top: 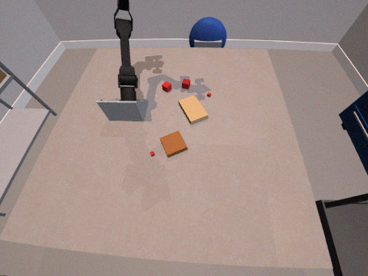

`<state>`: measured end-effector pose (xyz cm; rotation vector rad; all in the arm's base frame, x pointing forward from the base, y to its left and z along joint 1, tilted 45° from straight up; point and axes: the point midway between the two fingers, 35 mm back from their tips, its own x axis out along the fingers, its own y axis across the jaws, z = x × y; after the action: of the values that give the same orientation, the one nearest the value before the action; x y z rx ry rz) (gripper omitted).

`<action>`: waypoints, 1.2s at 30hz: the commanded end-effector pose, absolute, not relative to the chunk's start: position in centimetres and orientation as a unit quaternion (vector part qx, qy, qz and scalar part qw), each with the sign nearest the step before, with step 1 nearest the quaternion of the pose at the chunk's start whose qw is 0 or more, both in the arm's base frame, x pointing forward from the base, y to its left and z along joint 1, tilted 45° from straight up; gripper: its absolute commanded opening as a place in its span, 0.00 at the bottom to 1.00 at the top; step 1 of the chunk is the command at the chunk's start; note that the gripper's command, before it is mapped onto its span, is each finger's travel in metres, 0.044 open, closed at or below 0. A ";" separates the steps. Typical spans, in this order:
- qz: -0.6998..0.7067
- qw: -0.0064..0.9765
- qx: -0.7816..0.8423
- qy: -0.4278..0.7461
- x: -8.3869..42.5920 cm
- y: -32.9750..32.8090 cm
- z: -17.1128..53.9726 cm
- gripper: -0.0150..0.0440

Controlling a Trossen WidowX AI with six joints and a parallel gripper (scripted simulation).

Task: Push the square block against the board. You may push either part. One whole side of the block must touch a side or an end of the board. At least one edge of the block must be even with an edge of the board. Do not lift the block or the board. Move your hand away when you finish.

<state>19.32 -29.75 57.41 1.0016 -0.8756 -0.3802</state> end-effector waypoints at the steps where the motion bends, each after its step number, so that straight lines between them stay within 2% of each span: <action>1: -0.180 0.771 0.497 -0.355 22.0 -30.3 54.4 0.25; 17: -0.173 0.762 0.610 -0.129 32.2 -26.9 42.0 0.25; 27: -0.156 0.737 0.657 0.032 37.0 -21.2 33.9 0.25; 36: -0.136 0.701 0.677 0.179 39.2 -14.7 27.0 0.25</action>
<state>38.69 -16.65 29.34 1.4897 0.2929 -0.3120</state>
